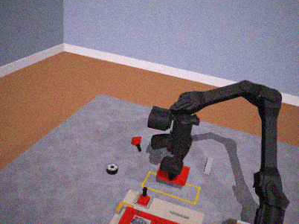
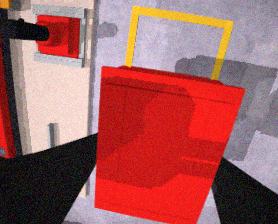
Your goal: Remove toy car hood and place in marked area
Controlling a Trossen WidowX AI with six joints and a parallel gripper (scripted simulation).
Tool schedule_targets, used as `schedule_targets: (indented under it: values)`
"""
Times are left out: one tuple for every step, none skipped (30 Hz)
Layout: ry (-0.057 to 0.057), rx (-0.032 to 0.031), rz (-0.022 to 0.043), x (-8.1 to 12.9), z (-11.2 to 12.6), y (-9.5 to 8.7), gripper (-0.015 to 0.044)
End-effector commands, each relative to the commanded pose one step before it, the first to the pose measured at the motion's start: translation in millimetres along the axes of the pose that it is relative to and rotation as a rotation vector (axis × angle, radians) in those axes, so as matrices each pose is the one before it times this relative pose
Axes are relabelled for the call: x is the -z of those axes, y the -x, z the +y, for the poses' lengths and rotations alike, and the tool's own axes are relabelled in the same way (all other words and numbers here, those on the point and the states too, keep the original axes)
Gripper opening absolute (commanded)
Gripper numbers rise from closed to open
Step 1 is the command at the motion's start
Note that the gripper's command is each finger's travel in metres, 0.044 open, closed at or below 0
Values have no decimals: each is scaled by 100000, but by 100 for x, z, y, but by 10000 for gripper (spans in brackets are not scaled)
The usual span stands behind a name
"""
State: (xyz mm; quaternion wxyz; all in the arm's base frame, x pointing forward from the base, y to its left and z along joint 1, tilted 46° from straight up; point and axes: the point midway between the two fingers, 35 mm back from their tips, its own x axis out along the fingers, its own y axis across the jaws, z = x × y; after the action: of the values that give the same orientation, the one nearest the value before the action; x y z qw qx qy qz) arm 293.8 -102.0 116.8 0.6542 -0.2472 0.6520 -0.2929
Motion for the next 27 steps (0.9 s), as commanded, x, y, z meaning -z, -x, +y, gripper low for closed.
schedule_targets:
  values:
    - [468, 375, -327, -22, -23, -218, 0]
    - [-1, 7, -1, 2, -2, -74, 0]
    - [-1, 7, -1, 2, -2, -74, 0]
    - [-1, 7, -1, 3, -2, -74, 0]
    - [-1, 8, -1, 3, -2, -74, 0]
    - [-1, 8, -1, 3, -3, -74, 0]
    - [-1, 8, -1, 3, -3, -74, 0]
    - [-1, 9, -1, 3, -3, -74, 0]
    - [-1, 9, -1, 4, -3, -74, 0]
    - [-1, 9, -1, 4, -3, -74, 0]
    - [-1, 10, -1, 4, -3, -74, 0]
    - [-1, 10, -1, 4, -3, -73, 0]
    - [-1, 10, 0, 5, -3, -73, 0]
    - [-1, 11, 0, 5, -3, -73, 0]
    - [-1, 11, 0, 5, -3, -73, 0]
    - [-1, 11, 0, 5, -3, -73, 0]
    - [-1, 12, 0, 5, -3, -73, 0]
    - [-1, 12, 0, 6, -3, -73, 0]
    - [-1, 12, 0, 6, -4, -73, 0]
    - [-1, 13, 0, 6, -4, -73, 0]
    - [-1, 13, 0, 6, -4, -73, 0]
    - [-1, 13, 0, 6, -4, -73, 0]
    - [-1, 14, 0, 7, -4, -73, 0]
    - [-1, 14, 0, 7, -4, -73, 0]
    - [-1, 14, 0, 7, -4, -73, 0]
    - [-1, 15, 0, 7, -4, -73, 0]
    - [-1, 15, 0, 7, -4, -73, 0]
